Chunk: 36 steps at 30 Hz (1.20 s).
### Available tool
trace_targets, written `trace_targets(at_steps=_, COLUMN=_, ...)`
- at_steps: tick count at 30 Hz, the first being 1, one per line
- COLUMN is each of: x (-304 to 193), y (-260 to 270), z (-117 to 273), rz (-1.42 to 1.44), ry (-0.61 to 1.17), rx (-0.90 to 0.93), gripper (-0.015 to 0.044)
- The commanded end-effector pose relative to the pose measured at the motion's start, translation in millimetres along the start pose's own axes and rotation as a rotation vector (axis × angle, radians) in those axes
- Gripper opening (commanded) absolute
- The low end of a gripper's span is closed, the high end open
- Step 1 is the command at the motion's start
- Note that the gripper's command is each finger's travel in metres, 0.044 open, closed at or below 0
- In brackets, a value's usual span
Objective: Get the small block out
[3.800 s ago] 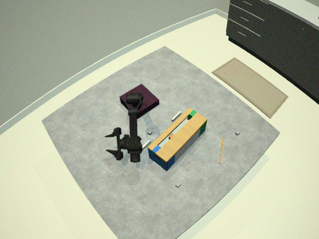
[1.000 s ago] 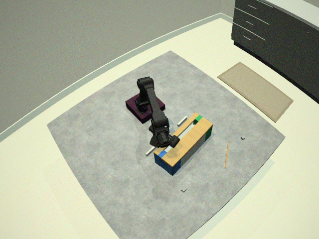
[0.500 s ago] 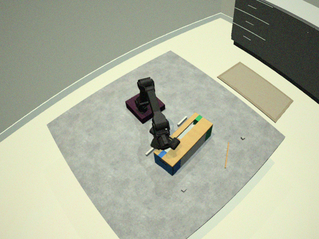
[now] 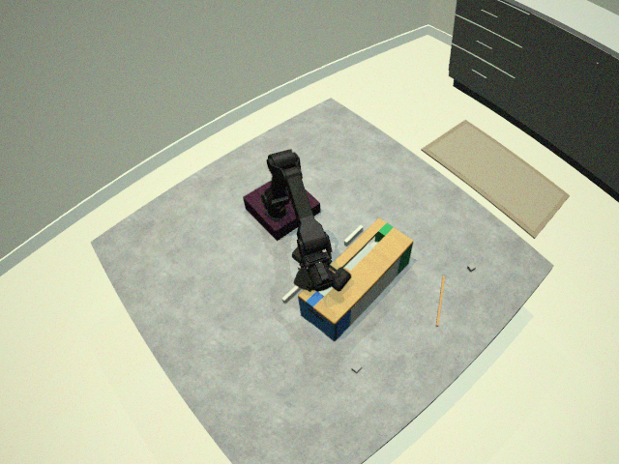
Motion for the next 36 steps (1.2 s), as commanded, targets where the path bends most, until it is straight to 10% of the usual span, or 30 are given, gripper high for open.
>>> trace_targets(at_steps=1, x=-10.7, y=1.2, z=-4.6, rz=0.0, ry=0.005, rx=-0.003, gripper=0.04)
trace_targets(at_steps=36, x=-61.7, y=7.7, z=-22.4, rz=-0.001, ry=0.01, rx=-0.002, gripper=0.04)
Point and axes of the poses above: the point midway between the two fingers, 35 mm back from their tips, its own z axis back along the fingers, its own y axis across the jaws, x = y × z, the point moved 4 cm from there along z, back along the fingers, and after that the axes turned 9 degrees about z, right-handed, at the moved point
